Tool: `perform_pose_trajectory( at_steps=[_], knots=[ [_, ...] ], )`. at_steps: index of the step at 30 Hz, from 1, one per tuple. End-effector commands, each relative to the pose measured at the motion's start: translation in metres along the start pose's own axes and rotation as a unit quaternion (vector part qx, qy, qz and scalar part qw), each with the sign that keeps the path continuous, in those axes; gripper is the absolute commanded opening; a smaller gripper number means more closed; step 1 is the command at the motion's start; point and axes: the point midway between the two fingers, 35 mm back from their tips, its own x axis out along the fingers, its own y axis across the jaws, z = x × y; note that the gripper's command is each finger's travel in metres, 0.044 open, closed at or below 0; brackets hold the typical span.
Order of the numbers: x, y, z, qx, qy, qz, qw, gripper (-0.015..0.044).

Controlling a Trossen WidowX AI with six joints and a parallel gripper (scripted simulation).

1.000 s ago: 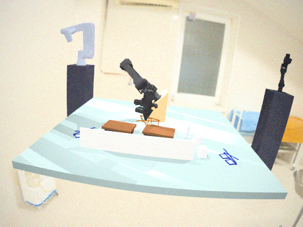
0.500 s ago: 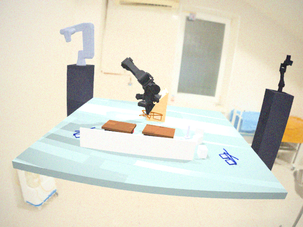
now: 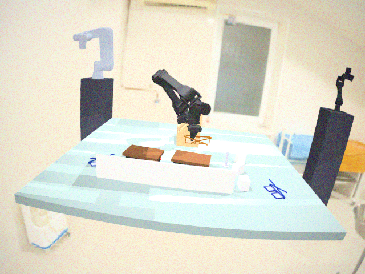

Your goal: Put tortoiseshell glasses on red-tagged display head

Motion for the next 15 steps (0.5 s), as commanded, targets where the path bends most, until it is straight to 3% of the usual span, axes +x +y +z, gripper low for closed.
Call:
perform_pose_trajectory(
  at_steps=[1,15],
  knots=[
    [-0.001,0.005,-0.021,-0.069,0.004,0.0,0.998,0.0],
    [0.0,0.01,-0.098,-0.307,0.003,-0.001,0.952,0.0]
  ],
)
